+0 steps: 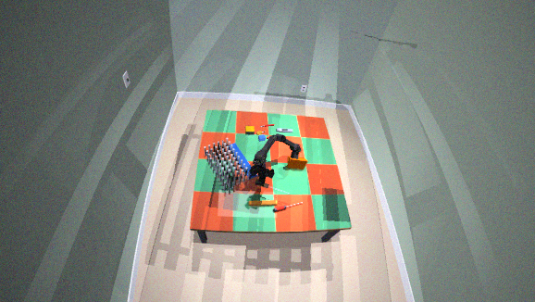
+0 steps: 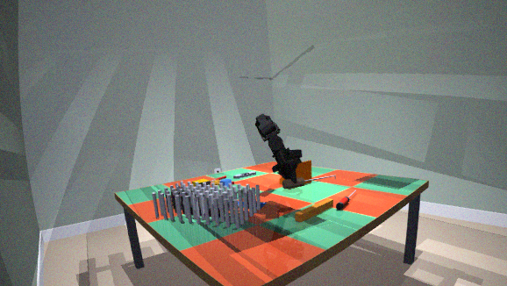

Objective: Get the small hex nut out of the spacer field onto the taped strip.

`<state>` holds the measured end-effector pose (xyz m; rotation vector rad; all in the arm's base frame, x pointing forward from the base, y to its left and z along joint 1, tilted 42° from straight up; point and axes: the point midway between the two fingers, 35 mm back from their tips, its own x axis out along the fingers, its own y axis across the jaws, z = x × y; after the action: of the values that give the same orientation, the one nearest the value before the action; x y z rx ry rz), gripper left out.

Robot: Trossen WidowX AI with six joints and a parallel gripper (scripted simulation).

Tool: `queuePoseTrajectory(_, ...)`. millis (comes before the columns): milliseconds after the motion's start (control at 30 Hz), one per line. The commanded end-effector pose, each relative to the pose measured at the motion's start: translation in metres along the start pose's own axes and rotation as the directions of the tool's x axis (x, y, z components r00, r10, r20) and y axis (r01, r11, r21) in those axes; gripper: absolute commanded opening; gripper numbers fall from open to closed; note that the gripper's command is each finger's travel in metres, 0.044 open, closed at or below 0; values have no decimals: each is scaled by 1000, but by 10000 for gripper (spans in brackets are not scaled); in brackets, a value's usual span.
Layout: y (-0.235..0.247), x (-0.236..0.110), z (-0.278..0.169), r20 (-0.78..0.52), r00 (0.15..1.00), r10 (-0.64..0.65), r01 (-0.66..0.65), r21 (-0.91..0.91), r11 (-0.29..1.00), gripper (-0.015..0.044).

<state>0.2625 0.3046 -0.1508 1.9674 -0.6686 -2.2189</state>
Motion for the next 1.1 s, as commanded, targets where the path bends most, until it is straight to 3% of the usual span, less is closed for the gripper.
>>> queuePoseTrajectory(0, 0, 2, -1, -3, 1000, -3, 3, -5, 1000, 0)
queuePoseTrajectory(1067, 7, 25, -8, -4, 1000, -3, 2, -5, 1000, 0)
